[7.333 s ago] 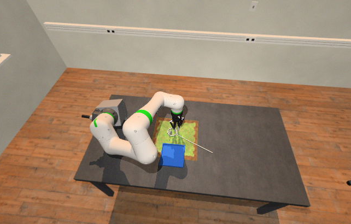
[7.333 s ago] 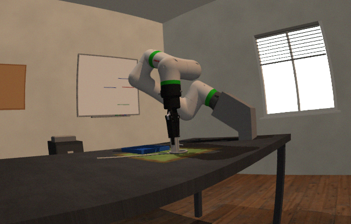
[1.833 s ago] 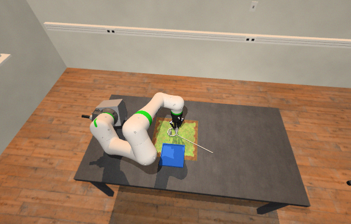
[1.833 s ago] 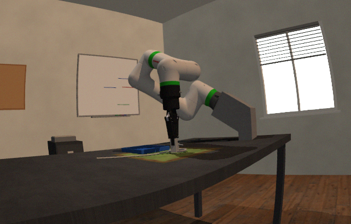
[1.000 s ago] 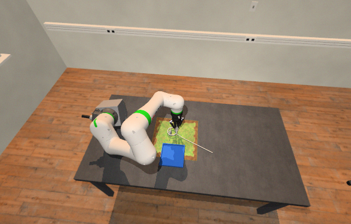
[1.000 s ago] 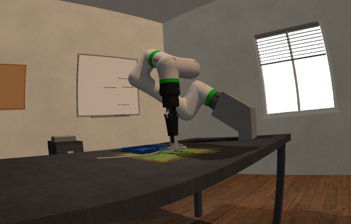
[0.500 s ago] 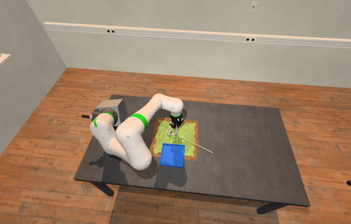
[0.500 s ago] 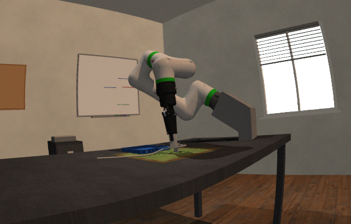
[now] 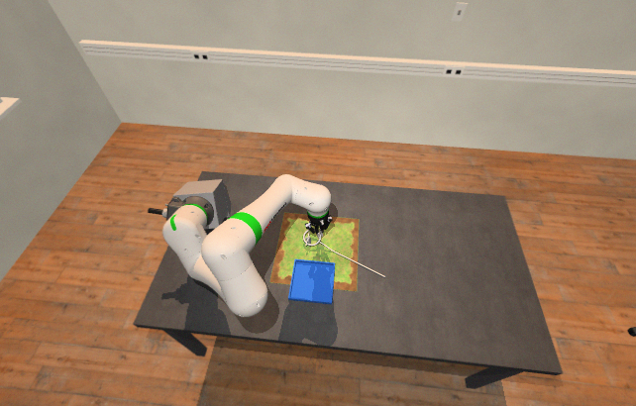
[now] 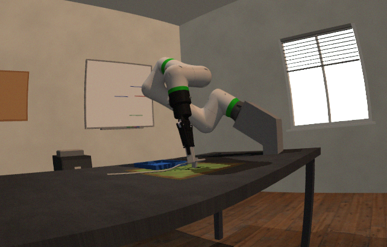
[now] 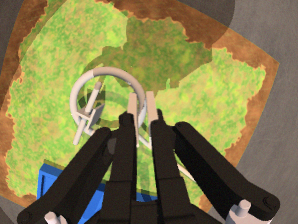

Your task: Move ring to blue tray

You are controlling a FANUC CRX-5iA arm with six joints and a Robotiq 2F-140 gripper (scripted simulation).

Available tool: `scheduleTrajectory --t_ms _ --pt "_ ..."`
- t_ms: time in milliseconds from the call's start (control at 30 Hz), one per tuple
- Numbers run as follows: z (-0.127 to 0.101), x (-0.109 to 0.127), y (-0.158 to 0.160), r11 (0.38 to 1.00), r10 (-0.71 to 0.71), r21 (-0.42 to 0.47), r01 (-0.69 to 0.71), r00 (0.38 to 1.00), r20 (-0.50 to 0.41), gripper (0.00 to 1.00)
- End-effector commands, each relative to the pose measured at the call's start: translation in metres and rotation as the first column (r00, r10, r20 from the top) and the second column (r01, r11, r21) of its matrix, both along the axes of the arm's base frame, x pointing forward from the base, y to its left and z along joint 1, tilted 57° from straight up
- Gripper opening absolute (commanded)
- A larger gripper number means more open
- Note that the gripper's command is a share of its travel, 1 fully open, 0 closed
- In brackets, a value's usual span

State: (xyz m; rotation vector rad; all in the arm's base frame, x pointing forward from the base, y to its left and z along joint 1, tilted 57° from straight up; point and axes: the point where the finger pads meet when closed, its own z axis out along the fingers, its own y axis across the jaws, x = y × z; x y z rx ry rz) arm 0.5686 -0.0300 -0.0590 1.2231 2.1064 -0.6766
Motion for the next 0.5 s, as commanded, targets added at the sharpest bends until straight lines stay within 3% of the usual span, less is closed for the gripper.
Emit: scheduleTrajectory --t_ms 0,467 --pt "0.0037 -0.0006 0.0024 1.0 0.007 0.02 -0.007 1.0 -0.001 0.1" --pt "0.0072 -0.0012 -0.0003 0.997 0.022 0.077 -0.021 1.0 -0.006 0.1"
